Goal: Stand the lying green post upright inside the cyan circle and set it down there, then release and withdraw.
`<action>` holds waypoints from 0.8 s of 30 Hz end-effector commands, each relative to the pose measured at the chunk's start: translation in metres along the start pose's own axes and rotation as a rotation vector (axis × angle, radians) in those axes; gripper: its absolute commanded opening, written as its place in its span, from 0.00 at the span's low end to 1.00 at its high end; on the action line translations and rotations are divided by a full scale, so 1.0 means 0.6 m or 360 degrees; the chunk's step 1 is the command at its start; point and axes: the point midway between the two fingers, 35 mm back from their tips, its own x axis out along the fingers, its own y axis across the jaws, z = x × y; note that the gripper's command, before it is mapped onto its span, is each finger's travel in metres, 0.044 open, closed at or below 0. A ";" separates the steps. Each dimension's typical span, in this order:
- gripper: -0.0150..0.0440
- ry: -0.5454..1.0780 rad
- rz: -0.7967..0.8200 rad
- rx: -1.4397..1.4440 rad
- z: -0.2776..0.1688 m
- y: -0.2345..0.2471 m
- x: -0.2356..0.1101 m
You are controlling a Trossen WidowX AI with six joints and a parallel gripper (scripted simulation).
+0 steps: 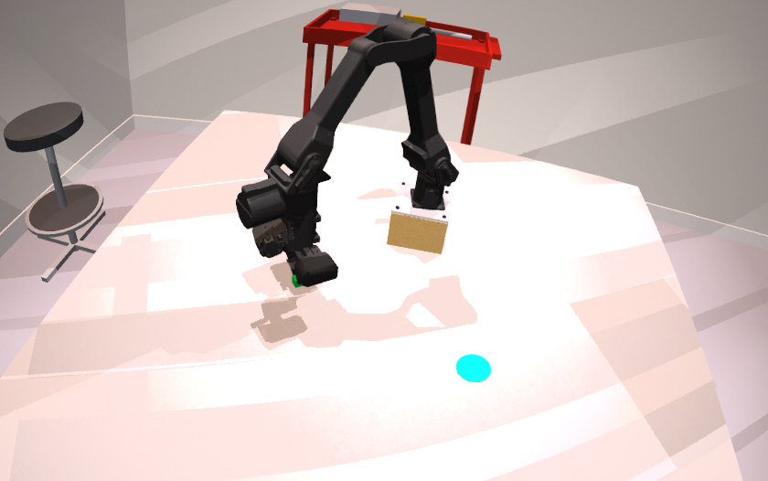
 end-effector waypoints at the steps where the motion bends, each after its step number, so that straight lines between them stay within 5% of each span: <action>1: 0.29 0.0009 0.0003 0.0007 -0.004 0.000 0.004; 24: 0.29 0.0008 0.0003 0.0007 0.009 0.002 -0.094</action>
